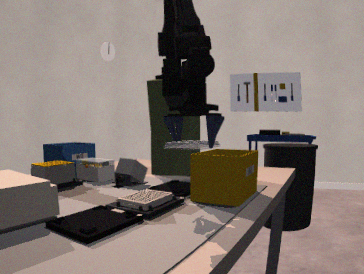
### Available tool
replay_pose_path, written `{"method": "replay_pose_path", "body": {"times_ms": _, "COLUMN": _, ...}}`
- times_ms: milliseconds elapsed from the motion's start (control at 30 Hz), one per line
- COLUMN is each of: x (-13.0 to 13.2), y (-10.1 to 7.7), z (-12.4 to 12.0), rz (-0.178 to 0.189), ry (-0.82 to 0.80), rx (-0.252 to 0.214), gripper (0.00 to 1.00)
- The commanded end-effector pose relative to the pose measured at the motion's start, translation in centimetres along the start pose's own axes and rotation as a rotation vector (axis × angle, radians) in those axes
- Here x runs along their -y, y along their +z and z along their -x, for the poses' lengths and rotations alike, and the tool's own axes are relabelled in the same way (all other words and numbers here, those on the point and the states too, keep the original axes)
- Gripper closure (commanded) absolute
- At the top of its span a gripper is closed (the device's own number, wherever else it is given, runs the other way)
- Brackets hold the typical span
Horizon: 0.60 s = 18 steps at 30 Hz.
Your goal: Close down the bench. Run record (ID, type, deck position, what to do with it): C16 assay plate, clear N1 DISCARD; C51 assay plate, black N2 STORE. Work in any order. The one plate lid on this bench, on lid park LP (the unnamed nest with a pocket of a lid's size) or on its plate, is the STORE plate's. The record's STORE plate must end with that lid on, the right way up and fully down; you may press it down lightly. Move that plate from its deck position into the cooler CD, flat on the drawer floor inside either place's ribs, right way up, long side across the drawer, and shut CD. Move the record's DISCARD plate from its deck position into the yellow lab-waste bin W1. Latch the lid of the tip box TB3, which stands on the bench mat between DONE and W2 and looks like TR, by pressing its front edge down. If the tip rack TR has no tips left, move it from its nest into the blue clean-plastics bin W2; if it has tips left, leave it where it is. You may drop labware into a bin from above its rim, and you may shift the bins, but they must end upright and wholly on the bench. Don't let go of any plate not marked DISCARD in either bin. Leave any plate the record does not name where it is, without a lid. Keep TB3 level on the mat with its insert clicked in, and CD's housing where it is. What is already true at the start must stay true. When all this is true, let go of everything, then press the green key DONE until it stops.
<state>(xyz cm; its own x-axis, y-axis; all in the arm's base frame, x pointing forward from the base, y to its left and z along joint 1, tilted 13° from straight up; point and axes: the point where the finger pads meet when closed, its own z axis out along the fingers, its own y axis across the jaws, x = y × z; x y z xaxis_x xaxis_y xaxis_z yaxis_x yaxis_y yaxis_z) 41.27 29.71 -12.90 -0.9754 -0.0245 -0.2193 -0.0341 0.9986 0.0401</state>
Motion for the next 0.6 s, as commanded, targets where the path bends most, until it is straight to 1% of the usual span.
{"method": "replay_pose_path", "body": {"times_ms": 0, "x": -1.9, "y": -1.6, "z": 0.1, "rz": 0.030, "ry": 0.004, "rx": 0.042, "gripper": 1.00}}
{"method": "replay_pose_path", "body": {"times_ms": 100, "x": -2.1, "y": -1.4, "z": -0.8, "rz": 0.027, "ry": 0.003, "rx": 0.037, "gripper": 1.00}}
{"method": "replay_pose_path", "body": {"times_ms": 167, "x": -2.1, "y": -1.4, "z": -0.8, "rz": 0.027, "ry": 0.003, "rx": 0.037, "gripper": 1.00}}
{"method": "replay_pose_path", "body": {"times_ms": 200, "x": -2.0, "y": -1.1, "z": -1.3, "rz": 0.024, "ry": 0.002, "rx": 0.032, "gripper": 1.00}}
{"method": "replay_pose_path", "body": {"times_ms": 300, "x": -2.5, "y": -1.5, "z": -1.7, "rz": 0.030, "ry": 0.004, "rx": 0.039, "gripper": 1.00}}
{"method": "replay_pose_path", "body": {"times_ms": 433, "x": -2.7, "y": -1.1, "z": -3.0, "rz": 0.025, "ry": 0.003, "rx": 0.032, "gripper": 1.00}}
{"method": "replay_pose_path", "body": {"times_ms": 567, "x": -3.2, "y": -1.4, "z": -3.8, "rz": 0.031, "ry": 0.004, "rx": 0.037, "gripper": 1.00}}
